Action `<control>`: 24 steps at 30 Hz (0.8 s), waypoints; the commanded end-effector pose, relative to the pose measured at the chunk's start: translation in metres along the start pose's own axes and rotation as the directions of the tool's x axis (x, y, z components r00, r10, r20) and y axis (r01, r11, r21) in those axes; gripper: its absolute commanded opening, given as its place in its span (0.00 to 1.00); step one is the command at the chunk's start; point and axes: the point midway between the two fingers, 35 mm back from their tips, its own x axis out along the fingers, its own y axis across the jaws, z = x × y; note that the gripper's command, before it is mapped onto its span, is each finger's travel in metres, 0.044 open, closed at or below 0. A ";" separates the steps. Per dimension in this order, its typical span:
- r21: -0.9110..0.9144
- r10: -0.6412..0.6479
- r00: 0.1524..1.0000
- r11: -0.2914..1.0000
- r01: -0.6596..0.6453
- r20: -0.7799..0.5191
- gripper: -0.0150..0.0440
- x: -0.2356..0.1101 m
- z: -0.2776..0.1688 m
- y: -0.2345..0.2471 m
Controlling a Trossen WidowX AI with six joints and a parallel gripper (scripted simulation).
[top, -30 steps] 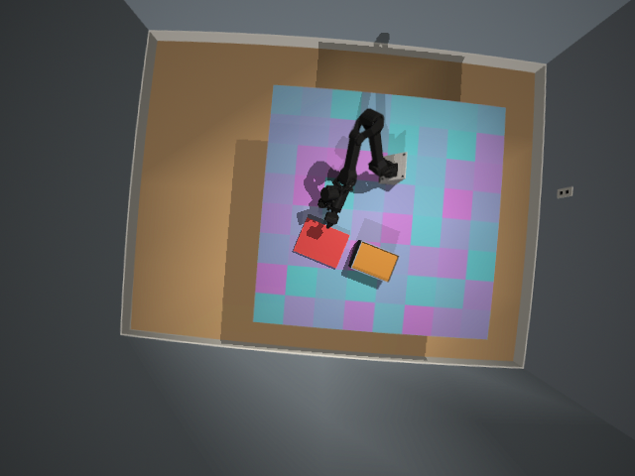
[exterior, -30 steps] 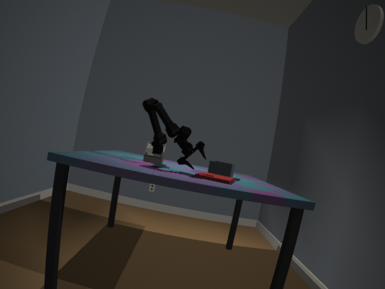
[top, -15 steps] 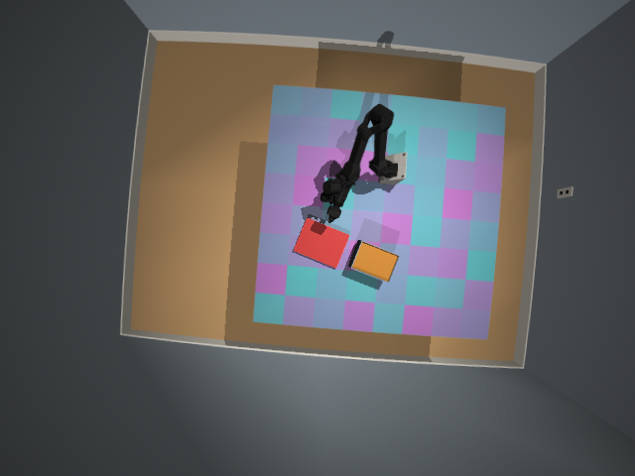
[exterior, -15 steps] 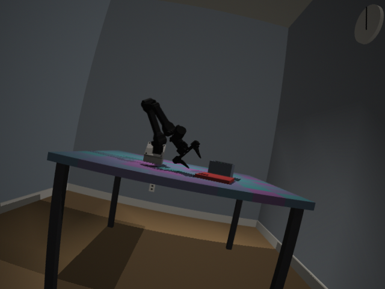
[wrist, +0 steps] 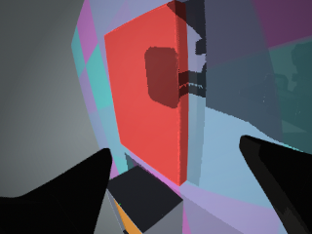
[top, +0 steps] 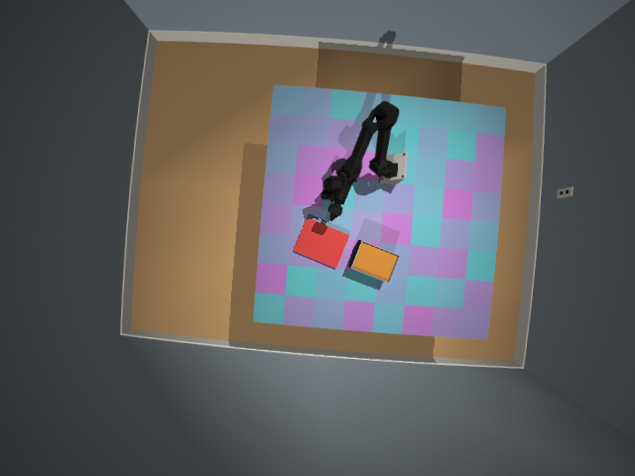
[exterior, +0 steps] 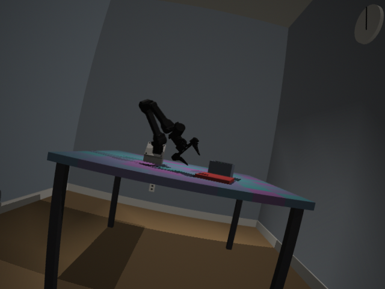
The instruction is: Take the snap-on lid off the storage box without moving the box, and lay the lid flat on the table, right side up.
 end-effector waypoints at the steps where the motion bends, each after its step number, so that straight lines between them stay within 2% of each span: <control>1: 0.005 -0.001 1.000 1.000 0.001 0.004 1.00 -0.008 0.002 0.005; 24: 0.008 -0.002 1.000 1.000 0.002 0.002 1.00 -0.048 0.002 0.028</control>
